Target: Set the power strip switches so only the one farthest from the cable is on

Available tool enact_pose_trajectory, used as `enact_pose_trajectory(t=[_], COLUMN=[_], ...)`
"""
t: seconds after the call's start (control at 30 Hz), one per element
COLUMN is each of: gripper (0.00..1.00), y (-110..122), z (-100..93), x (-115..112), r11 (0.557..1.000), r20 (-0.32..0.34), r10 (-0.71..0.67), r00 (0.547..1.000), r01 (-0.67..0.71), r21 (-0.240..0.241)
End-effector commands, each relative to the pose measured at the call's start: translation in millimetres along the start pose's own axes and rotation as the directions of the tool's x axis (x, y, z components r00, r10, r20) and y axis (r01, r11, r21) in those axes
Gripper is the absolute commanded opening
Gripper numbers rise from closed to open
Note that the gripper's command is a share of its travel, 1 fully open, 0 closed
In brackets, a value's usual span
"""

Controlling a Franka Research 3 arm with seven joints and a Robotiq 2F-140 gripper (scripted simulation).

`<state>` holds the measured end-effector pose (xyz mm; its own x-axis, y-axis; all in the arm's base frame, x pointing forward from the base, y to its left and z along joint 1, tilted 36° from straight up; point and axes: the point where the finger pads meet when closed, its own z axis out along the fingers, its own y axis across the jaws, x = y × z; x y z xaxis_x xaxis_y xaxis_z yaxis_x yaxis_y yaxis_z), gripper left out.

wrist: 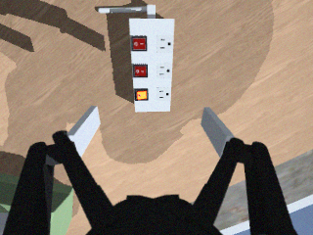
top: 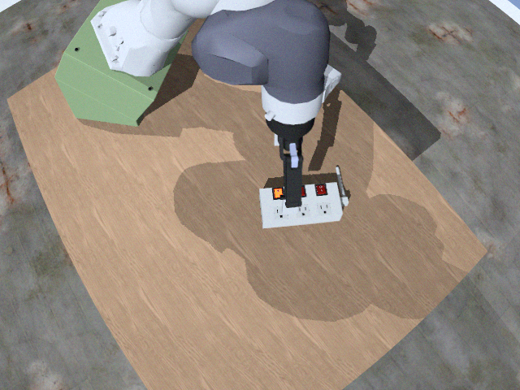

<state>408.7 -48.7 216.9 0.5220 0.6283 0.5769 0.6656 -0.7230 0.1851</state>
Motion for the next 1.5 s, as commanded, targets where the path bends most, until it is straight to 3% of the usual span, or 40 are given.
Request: enact_pose_trajectory(t=[0.0,0.37,1.47], gripper=[1.0,1.0,1.0], y=[-7,-6,-6], z=[-11.9,-44.4,-45.1], x=[-5,-5,-5], r11=[0.999,0.999,0.999], r20=[0.014,0.014,0.014], r10=[-0.028,-0.028,-0.028], r00=[1.0,1.0,1.0], r01=[0.027,0.027,0.027], r21=[0.025,0.025,0.025])
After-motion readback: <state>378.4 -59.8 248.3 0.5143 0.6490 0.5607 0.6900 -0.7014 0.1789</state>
